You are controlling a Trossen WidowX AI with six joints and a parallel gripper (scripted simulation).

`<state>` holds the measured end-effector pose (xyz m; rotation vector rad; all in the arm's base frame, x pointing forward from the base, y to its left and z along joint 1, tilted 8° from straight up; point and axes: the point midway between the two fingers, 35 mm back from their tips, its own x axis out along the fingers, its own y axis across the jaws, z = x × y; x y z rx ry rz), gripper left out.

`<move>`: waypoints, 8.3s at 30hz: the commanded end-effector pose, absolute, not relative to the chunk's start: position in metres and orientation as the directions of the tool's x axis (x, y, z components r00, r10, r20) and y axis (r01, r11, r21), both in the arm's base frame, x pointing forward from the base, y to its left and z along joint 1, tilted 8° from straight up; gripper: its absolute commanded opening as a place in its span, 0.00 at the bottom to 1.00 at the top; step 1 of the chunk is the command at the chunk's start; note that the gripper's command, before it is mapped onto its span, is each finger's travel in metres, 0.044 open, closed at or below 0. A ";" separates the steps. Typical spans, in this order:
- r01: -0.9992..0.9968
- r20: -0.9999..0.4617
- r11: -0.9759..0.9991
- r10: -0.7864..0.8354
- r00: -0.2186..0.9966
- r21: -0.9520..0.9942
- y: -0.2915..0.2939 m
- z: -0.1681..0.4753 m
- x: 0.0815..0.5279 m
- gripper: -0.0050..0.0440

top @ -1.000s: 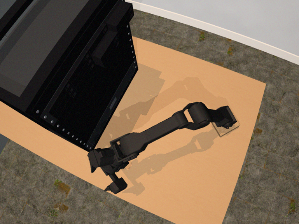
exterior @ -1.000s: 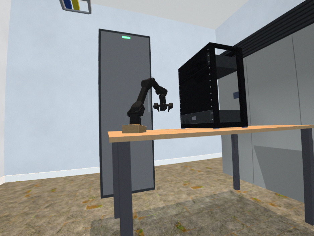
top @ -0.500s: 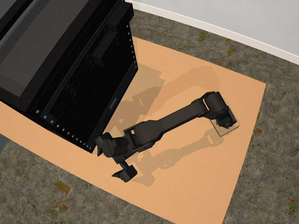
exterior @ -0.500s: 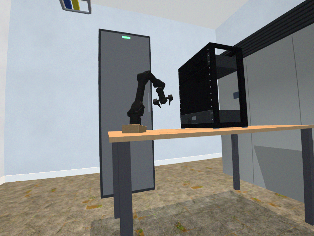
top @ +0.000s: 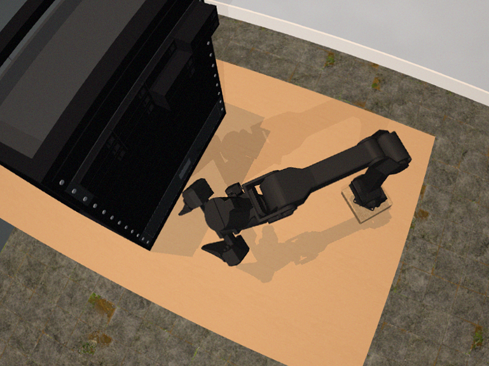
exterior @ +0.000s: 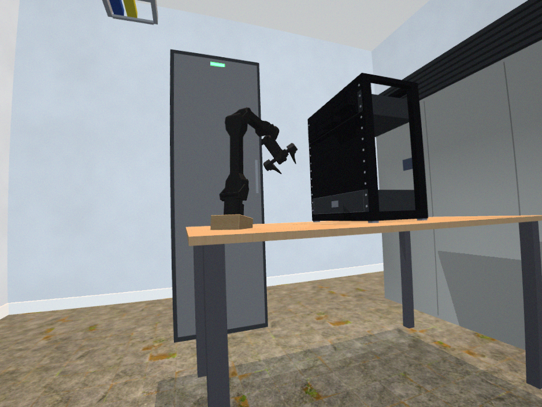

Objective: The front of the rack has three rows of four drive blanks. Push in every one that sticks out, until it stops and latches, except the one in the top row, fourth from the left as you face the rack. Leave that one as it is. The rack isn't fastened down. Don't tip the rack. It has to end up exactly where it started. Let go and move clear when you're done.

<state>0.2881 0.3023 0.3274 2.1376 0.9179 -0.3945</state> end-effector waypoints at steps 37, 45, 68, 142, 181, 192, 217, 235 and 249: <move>0.008 0.006 -0.180 0.079 0.997 0.984 0.037 0.455 0.229 1.00; -0.041 0.051 -0.149 0.060 0.997 0.988 0.020 0.463 0.225 1.00; -0.080 0.085 -0.115 0.045 0.995 0.990 0.009 0.469 0.221 1.00; -0.080 0.085 -0.115 0.046 0.995 0.990 0.079 0.485 0.340 1.00; -0.080 0.085 -0.115 0.046 0.995 0.990 0.079 0.485 0.340 1.00; -0.080 0.085 -0.115 0.046 0.995 0.990 0.079 0.485 0.340 1.00; -0.080 0.085 -0.115 0.046 0.995 0.990 0.079 0.485 0.340 0.10; -0.080 0.085 -0.115 0.046 0.995 0.990 0.079 0.485 0.340 0.10; -0.080 0.085 -0.115 0.046 0.995 0.990 0.079 0.485 0.340 0.10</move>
